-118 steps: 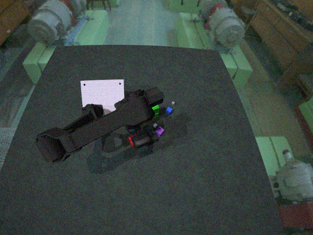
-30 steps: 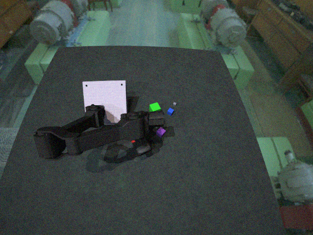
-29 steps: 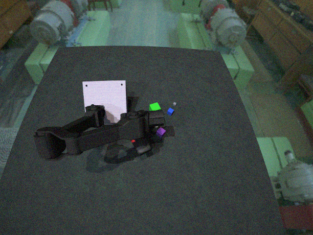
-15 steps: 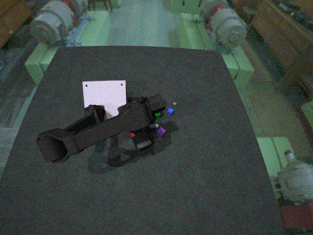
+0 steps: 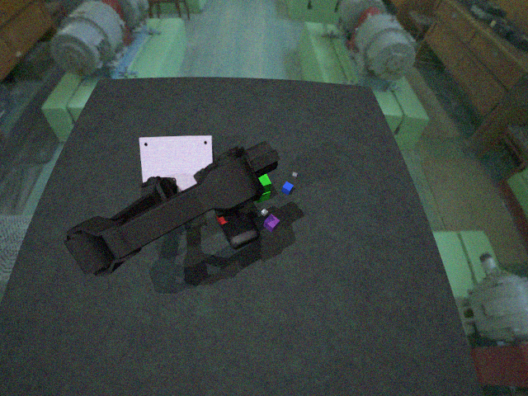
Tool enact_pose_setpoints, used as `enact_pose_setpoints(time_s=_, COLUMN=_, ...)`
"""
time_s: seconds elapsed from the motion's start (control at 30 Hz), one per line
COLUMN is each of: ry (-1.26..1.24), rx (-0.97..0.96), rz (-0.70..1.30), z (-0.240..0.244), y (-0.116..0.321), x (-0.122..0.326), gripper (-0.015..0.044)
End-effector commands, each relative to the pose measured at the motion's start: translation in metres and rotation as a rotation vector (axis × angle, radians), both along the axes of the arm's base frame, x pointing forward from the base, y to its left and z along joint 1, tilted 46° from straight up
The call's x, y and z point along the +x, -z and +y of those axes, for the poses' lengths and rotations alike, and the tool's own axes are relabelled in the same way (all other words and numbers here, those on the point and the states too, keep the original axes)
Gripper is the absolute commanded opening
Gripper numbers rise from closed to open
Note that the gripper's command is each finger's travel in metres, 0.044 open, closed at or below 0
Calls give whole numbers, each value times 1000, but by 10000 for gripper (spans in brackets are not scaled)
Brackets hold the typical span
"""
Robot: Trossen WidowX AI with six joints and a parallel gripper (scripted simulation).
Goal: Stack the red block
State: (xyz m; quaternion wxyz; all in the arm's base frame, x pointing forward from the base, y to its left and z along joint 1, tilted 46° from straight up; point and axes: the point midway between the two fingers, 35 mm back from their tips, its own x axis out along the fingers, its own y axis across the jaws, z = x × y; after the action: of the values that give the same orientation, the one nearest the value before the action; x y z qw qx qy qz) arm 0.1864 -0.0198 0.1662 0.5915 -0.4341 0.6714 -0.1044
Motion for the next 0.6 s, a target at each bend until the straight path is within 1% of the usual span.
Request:
enact_pose_setpoints(time_s=0.0, ry=-2, rx=2, rz=8, z=5, y=1, x=4, gripper=0)
enact_pose_setpoints(time_s=0.57, ry=11, rx=6, rz=4, z=53, y=37, x=50, gripper=0)
